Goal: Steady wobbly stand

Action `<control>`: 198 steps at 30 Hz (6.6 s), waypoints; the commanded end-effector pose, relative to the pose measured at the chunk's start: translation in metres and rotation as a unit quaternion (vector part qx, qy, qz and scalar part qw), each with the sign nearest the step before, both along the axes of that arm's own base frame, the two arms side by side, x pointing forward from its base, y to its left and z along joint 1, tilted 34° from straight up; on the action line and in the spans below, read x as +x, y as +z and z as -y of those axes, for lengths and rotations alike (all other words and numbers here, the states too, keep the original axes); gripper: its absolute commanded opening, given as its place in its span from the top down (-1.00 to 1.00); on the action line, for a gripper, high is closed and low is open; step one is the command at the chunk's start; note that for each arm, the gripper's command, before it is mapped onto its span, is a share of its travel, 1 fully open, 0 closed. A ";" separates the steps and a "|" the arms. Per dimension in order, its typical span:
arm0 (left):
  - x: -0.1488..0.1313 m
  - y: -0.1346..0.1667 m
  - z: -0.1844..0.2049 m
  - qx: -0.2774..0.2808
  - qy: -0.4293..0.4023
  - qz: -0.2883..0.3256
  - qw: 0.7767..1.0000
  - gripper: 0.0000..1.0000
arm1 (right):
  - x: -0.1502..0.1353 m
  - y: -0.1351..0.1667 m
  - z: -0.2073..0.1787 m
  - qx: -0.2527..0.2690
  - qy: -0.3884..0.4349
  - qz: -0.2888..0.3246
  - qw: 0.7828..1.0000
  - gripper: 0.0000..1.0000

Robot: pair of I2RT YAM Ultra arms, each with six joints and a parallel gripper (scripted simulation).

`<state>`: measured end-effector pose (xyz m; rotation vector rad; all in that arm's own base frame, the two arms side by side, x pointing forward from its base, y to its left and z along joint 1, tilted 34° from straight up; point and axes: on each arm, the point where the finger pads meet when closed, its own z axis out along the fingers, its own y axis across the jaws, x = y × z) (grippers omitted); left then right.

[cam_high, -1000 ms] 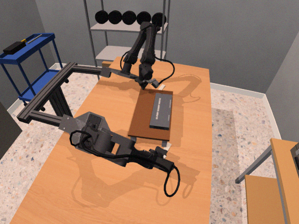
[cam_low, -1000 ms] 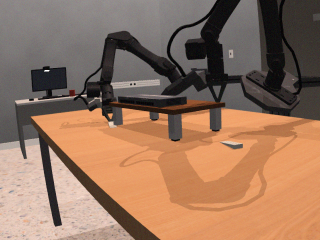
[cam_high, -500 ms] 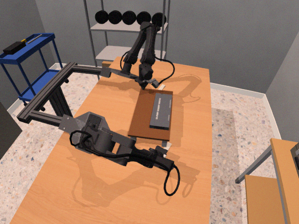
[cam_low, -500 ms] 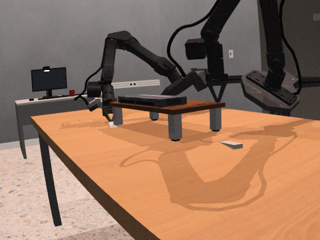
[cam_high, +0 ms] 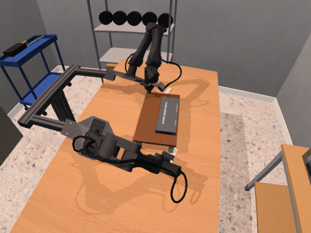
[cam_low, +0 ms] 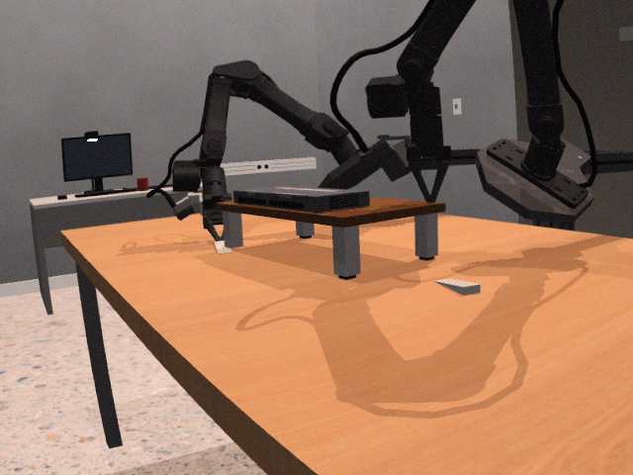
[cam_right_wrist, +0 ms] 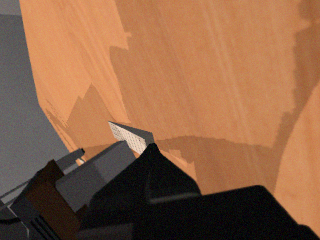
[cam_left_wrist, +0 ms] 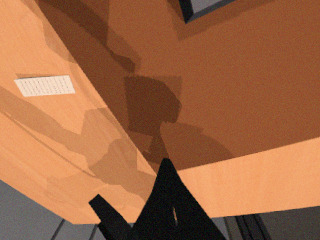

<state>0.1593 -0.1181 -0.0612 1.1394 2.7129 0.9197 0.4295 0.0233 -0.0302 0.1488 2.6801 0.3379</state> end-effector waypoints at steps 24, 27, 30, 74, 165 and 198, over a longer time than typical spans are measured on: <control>0.005 0.004 0.010 -0.015 -0.013 0.016 1.000 1.00 | -0.004 0.008 -0.031 0.024 0.037 0.002 0.999 1.00; 0.005 0.004 0.010 -0.015 -0.013 0.016 1.000 1.00 | -0.004 0.008 -0.031 0.024 0.037 0.002 0.999 1.00; 0.005 0.004 0.010 -0.015 -0.013 0.016 1.000 1.00 | -0.004 0.008 -0.031 0.024 0.037 0.002 0.999 1.00; 0.005 0.004 0.010 -0.015 -0.013 0.016 1.000 1.00 | 0.013 0.030 -0.021 0.007 0.030 0.040 0.999 1.00; 0.104 0.085 0.087 -0.305 0.082 0.086 0.945 1.00 | 0.025 0.183 -0.023 -0.043 0.019 0.212 0.976 1.00; 0.248 0.420 -0.053 -0.519 0.048 0.511 0.683 1.00 | -0.025 0.425 0.013 -0.113 -0.031 0.513 0.850 1.00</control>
